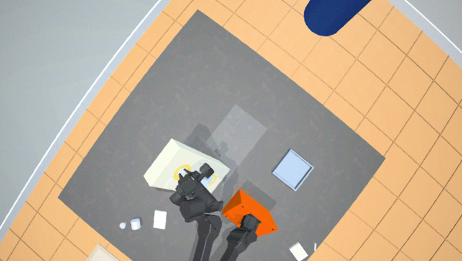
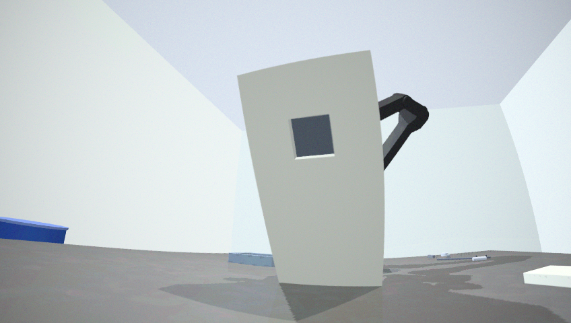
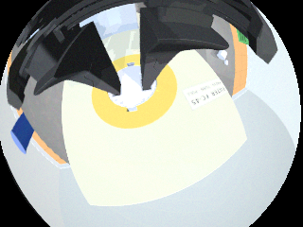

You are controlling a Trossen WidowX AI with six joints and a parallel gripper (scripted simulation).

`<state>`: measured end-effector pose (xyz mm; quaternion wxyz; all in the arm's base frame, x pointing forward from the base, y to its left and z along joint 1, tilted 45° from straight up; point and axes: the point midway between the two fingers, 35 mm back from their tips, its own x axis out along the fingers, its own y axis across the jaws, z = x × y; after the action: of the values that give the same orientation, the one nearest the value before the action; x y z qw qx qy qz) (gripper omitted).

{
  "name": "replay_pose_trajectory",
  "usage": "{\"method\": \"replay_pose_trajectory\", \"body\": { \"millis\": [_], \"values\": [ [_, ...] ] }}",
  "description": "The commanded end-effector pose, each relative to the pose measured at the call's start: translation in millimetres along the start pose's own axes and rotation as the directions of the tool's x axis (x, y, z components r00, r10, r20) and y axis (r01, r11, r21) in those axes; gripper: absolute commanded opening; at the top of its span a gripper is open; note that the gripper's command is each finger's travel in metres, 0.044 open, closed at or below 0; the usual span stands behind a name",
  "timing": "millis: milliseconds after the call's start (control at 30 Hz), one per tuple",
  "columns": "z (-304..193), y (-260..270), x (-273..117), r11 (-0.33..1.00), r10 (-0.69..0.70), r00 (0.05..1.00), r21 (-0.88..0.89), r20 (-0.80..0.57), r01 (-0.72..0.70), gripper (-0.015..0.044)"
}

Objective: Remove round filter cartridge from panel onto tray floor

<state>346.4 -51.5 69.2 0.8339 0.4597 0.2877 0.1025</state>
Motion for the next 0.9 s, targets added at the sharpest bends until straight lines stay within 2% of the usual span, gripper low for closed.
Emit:
{"method": "replay_pose_trajectory", "body": {
  "millis": [0, 333, 400, 467, 867],
  "values": [
    [-0.1, 0.6, 3.6, 1.0, -0.004, 1.0, 0.002, -0.002, 0.004, 0.0101],
    [0.0, -0.1, 0.3, 1.0, 0.0, 1.0, 0.0, 0.0, 0.0, 0.0041],
    [0.0, -0.1, 0.3, 1.0, 0.0, 1.0, 0.0, 0.0, 0.0, 0.0],
    [0.0, 0.0, 0.5, 1.0, 0.0, 1.0, -0.005, 0.0, 0.0, 0.0],
    [-0.2, 0.6, 4.8, 0.933, -0.004, 1.0, -0.361, -0.001, 0.003, 0.0]
  ]
}}
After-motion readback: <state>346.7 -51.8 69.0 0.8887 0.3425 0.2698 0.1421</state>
